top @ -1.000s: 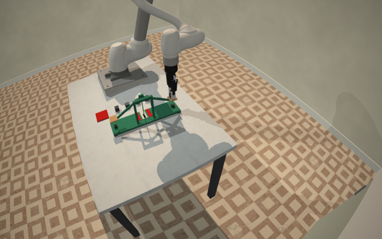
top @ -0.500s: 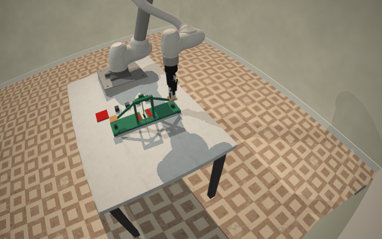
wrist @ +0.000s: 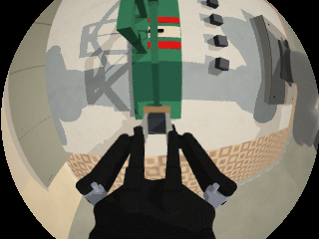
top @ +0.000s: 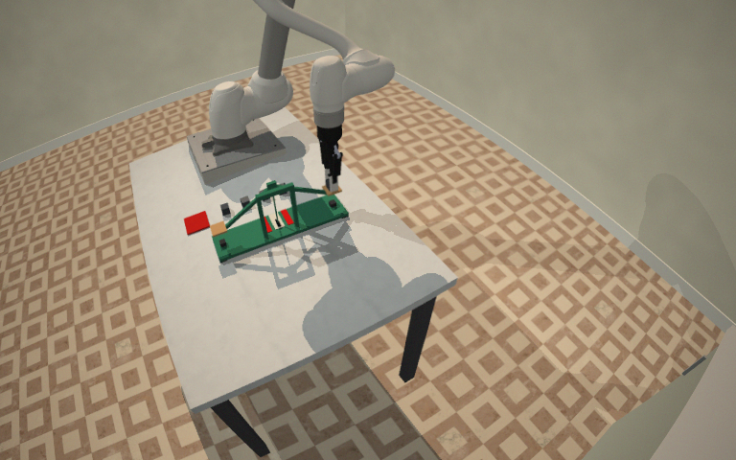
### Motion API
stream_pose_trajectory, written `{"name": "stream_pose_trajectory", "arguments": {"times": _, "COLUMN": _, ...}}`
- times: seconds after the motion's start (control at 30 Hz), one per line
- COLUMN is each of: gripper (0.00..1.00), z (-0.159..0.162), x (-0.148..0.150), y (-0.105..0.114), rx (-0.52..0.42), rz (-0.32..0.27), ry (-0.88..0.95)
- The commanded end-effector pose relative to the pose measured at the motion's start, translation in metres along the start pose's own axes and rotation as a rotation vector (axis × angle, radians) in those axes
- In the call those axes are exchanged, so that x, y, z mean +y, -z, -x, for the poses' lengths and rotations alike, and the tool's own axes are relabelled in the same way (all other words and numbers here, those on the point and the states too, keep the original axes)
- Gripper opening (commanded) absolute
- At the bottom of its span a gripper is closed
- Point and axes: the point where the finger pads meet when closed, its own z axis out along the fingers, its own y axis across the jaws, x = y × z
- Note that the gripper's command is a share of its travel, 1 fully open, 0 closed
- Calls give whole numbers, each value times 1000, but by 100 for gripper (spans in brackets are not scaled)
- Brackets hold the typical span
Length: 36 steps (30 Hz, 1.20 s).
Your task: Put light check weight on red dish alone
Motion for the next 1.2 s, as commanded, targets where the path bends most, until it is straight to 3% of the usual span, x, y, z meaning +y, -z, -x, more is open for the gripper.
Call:
{"name": "stream_pose_trajectory", "arguments": {"times": 0.0, "gripper": 24, "z": 0, "x": 0, "y": 0, "rx": 0, "rz": 0, "ry": 0}}
{"name": "stream_pose_trajectory", "arguments": {"times": 1.17, "gripper": 24, "z": -6, "x": 0, "y": -13, "rx": 0, "rz": 0, "ry": 0}}
